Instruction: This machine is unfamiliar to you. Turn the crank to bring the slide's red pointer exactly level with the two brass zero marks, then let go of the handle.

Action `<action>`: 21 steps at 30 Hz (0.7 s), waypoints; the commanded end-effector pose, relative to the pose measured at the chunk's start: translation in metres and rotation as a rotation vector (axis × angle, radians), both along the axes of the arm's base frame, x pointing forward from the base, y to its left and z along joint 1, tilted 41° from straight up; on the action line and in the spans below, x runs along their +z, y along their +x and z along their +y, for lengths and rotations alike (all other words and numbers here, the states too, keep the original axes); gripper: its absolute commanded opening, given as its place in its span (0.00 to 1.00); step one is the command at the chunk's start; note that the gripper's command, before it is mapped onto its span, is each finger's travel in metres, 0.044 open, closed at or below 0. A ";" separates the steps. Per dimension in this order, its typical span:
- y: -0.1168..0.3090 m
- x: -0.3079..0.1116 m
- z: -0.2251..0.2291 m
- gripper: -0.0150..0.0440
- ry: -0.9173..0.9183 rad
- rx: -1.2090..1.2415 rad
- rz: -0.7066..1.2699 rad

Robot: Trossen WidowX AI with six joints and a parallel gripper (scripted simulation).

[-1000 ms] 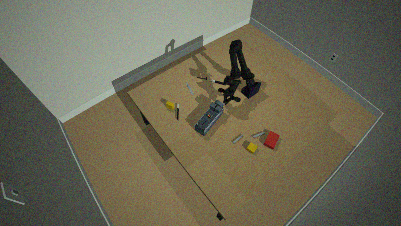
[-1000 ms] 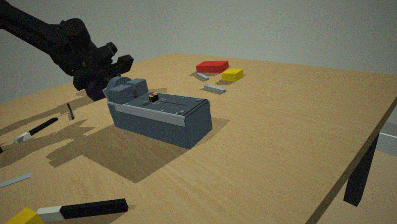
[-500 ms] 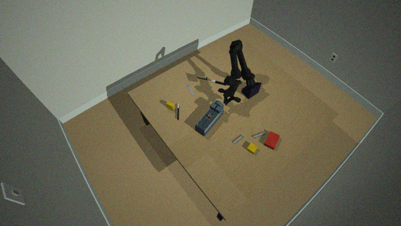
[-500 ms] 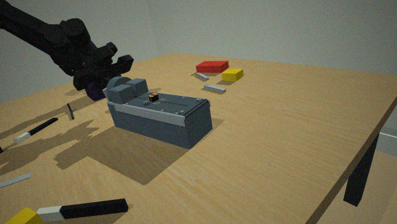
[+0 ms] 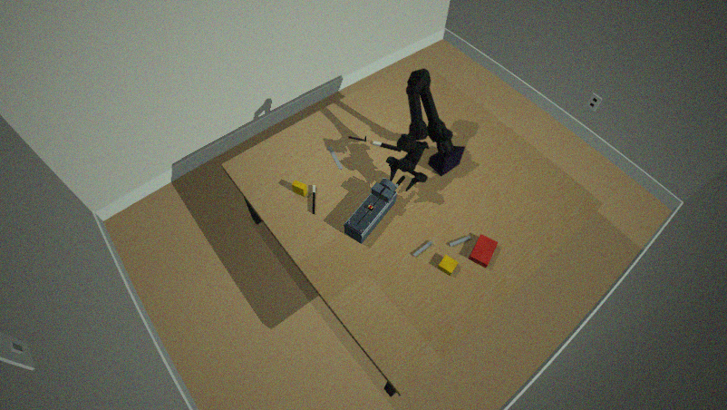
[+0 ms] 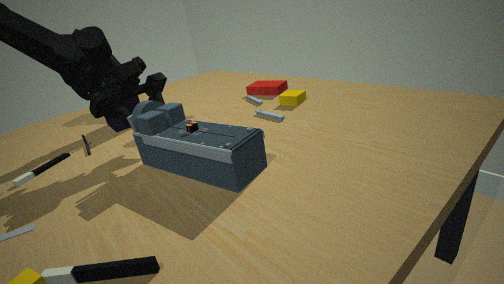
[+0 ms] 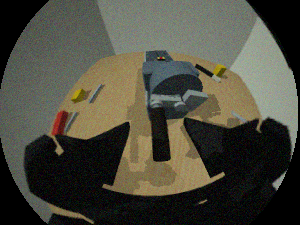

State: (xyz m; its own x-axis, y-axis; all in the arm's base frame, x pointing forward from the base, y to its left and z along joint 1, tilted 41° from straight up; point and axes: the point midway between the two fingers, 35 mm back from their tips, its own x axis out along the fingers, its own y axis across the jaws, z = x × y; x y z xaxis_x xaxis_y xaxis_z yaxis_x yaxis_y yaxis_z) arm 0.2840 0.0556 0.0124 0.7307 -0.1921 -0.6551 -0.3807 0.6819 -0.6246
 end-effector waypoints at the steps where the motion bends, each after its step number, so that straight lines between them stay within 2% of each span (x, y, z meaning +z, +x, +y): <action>1: 0.000 0.004 0.004 1.00 0.002 -0.003 -0.001; 21: -0.007 0.064 0.059 1.00 0.006 -0.001 0.009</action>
